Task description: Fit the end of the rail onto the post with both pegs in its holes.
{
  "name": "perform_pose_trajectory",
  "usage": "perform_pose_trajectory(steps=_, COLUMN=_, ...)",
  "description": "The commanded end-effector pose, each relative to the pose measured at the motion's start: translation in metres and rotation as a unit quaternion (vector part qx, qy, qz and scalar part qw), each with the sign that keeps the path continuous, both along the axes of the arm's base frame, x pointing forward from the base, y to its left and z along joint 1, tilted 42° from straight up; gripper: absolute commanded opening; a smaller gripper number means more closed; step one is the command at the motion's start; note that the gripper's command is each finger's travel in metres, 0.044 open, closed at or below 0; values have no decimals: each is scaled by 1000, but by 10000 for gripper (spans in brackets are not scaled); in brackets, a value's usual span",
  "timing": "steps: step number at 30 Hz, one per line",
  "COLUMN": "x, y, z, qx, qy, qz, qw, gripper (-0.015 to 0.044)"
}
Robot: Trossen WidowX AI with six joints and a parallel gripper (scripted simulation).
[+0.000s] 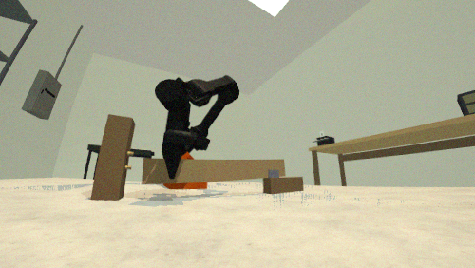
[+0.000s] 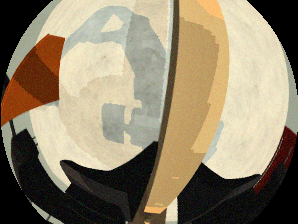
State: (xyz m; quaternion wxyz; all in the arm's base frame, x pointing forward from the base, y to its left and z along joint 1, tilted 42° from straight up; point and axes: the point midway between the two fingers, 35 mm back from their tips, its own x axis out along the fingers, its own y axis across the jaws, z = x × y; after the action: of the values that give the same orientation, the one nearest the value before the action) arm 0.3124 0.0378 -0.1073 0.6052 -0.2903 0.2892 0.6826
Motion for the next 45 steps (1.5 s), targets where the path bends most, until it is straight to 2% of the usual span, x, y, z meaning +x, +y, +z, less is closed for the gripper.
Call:
perform_pose_trajectory(steps=1, x=3, y=-4, z=4, qx=2, qy=-4, qz=-4, qw=1000, gripper=0)
perform_pose_trajectory(steps=45, x=3, y=-14, z=14, qx=1, qy=-4, qz=-4, qw=1000, gripper=0)
